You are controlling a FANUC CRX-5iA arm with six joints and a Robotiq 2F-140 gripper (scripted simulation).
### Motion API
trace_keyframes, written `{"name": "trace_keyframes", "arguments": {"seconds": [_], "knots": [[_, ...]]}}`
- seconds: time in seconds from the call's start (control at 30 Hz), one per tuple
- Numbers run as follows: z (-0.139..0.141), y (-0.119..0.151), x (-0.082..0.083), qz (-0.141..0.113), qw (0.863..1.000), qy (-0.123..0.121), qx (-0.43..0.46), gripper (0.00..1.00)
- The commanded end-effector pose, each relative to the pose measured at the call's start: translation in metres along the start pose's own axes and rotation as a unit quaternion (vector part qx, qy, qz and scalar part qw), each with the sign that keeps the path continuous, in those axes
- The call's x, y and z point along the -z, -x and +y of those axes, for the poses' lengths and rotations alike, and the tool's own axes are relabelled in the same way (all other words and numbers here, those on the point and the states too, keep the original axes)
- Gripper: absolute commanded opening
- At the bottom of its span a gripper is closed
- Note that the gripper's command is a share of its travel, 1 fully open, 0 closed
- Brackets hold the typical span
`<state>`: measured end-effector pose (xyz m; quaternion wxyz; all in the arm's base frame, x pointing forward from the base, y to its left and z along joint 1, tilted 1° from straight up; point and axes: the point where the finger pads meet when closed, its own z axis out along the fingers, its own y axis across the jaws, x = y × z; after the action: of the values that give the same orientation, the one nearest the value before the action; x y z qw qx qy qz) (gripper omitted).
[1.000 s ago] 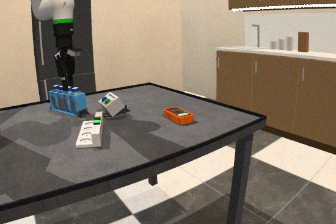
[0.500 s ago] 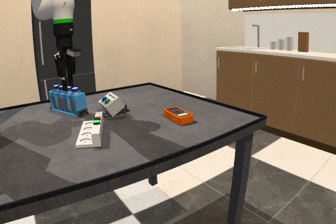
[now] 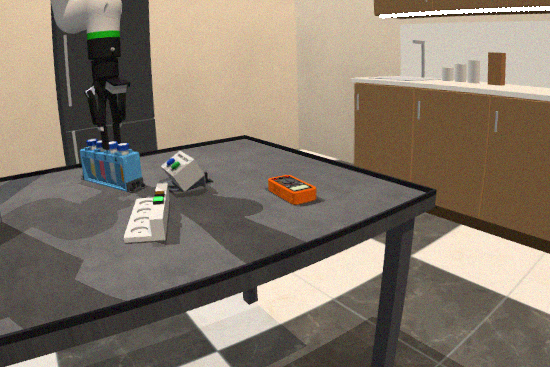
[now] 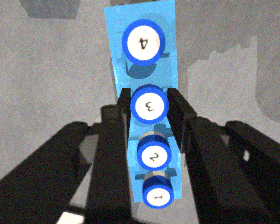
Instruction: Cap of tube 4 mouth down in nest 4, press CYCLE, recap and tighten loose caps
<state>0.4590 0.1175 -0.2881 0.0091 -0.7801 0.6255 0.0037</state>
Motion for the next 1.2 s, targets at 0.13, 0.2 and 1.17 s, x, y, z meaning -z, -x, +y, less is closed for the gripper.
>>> {"name": "trace_keyframes", "arguments": {"seconds": [0.13,0.2,1.17], "knots": [[-0.001,0.0,0.0,0.002,0.999,-0.002,-0.052,0.3],[-0.001,0.0,0.0,0.002,0.998,-0.002,-0.066,0.3],[-0.001,0.0,0.04,0.002,0.998,-0.002,-0.066,0.41]]}}
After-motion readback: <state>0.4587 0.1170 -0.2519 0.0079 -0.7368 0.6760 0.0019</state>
